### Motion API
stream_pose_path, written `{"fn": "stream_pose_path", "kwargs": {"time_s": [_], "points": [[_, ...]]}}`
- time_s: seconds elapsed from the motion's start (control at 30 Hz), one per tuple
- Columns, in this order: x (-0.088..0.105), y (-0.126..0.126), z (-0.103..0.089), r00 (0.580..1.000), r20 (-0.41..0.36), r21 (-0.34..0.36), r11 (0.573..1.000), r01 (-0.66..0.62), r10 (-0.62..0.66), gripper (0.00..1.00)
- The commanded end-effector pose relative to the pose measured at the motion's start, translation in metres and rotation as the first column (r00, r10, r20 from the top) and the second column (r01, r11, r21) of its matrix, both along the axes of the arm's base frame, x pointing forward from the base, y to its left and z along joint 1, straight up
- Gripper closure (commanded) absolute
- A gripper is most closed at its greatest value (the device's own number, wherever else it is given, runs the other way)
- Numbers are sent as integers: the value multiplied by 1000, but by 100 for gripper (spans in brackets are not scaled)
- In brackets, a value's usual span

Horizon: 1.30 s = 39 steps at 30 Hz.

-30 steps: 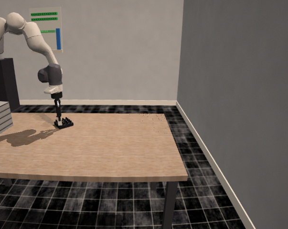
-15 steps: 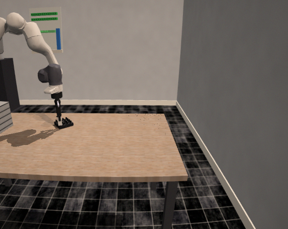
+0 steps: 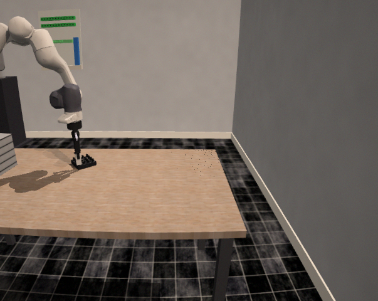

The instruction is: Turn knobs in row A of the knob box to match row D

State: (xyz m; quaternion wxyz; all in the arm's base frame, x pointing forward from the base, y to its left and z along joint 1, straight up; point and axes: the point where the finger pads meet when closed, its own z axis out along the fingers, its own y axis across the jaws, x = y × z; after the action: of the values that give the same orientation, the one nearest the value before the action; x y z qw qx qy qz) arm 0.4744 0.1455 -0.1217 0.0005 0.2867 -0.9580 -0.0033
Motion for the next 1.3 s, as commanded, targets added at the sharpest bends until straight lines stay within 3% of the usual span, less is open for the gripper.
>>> {"fn": "stream_pose_path", "kwargs": {"time_s": [0.0, 0.23, 0.27, 1.27], "points": [[1, 1, 0, 1000, 3, 1, 1000, -3, 3, 88], [1, 1, 0, 1000, 3, 1, 1000, -3, 3, 88], [1, 1, 0, 1000, 3, 1, 1000, -3, 3, 95], [1, 1, 0, 1000, 3, 1, 1000, -3, 3, 95]]}}
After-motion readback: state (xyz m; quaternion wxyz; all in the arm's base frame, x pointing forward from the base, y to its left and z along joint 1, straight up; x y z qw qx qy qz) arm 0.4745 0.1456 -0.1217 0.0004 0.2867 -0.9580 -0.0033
